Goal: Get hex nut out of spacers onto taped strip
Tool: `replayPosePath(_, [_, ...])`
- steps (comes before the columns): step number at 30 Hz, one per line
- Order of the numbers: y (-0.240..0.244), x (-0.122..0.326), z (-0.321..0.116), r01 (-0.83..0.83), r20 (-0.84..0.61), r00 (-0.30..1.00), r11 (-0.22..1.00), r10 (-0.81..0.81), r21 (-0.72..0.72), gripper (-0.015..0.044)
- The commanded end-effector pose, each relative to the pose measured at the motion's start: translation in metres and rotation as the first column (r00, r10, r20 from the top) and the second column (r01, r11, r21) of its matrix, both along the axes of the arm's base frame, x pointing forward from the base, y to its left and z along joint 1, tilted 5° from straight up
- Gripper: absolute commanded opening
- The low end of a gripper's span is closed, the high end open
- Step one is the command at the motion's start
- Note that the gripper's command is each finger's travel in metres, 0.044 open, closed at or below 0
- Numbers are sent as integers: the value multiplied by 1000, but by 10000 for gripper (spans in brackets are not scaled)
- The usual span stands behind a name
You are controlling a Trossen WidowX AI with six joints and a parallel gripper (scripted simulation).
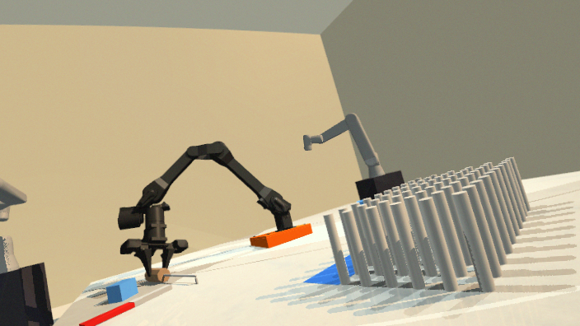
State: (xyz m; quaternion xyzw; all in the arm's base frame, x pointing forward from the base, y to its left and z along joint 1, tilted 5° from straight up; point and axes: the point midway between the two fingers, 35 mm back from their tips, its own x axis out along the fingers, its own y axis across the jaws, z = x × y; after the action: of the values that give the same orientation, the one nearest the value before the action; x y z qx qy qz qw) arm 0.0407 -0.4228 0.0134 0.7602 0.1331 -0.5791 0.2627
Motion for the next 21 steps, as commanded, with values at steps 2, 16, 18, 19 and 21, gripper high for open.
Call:
replayPosePath(2, [1,0,0,-3,3,1000,1000,3,2,127])
replayPosePath(16, [-12,6,66,-2,2,1000,1000,2,0,0])
replayPosePath(18, [-12,6,76,-2,2,1000,1000,2,0,0])
replayPosePath(19, [-12,7,81,-2,2,1000,1000,2,0,0])
replayPosePath(21, [-12,8,91,-1,2,1000,1000,1,0,0])
